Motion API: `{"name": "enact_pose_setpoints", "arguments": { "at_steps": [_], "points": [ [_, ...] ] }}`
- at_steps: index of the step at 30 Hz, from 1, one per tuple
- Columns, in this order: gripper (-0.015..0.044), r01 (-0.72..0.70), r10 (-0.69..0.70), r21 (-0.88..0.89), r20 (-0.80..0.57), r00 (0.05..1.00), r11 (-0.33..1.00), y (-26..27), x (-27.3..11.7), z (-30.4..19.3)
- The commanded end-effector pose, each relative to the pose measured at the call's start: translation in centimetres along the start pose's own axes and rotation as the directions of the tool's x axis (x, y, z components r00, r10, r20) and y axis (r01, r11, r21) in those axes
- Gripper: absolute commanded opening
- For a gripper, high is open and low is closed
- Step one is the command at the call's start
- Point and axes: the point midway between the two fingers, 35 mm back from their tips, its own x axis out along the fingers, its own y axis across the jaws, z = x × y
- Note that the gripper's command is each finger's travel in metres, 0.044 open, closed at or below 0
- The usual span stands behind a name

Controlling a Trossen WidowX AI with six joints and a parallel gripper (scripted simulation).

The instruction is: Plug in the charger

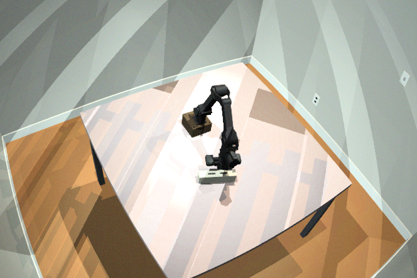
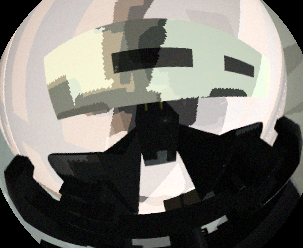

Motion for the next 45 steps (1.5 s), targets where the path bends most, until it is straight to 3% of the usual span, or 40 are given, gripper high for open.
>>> {"name": "enact_pose_setpoints", "arguments": {
  "at_steps": [1, 45],
  "points": [
    [0.0, -0.002, 0.002, -0.005, -0.003, 1.0, 1.0, 0.0, 0.0, 0.1],
    [0.0, -0.002, 0.002, -0.005, -0.002, 1.0, 1.0, 0.0, -0.1, 1.8]
  ]
}}
